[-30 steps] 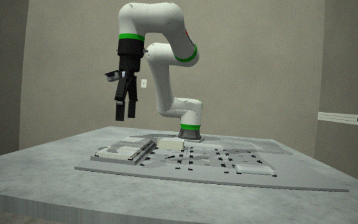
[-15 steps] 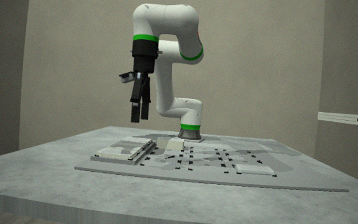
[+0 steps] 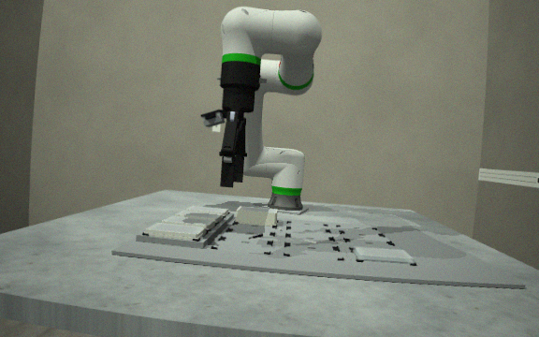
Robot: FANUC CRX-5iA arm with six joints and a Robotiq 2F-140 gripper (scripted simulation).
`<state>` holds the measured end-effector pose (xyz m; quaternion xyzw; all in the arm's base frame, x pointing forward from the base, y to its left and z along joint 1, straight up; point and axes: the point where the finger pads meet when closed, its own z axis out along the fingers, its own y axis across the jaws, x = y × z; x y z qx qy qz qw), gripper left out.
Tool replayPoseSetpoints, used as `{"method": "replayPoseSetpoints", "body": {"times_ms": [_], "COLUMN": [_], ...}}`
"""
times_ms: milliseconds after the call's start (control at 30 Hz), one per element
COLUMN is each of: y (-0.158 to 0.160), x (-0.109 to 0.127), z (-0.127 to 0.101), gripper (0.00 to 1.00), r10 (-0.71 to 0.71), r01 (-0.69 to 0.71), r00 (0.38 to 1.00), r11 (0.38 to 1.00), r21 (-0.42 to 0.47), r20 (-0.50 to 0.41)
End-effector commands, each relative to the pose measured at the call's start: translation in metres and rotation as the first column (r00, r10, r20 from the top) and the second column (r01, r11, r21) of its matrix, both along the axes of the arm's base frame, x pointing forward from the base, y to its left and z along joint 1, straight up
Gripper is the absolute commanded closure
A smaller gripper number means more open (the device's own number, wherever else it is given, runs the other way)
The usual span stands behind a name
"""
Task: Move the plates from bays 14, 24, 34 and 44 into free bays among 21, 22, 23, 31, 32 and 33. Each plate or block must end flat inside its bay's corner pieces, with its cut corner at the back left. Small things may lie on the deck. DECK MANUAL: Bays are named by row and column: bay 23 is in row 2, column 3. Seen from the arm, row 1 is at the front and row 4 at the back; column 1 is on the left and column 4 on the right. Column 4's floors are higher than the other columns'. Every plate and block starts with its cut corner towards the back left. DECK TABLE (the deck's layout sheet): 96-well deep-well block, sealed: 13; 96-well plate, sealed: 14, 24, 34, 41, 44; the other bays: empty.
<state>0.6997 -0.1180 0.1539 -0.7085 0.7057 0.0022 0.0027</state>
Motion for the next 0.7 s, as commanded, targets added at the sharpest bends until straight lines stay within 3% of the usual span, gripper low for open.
{"method": "replayPoseSetpoints", "body": {"times_ms": [0,667], "y": [0.013,0.085], "x": [0.0,0.0], "z": [0.001,-0.001], "gripper": [0.0,0.0], "r10": [0.0,0.0], "r01": [0.0,0.0], "r00": [1.0,1.0], "r11": [1.0,1.0], "r21": [-0.001,-0.001], "r20": [0.003,0.003]}}
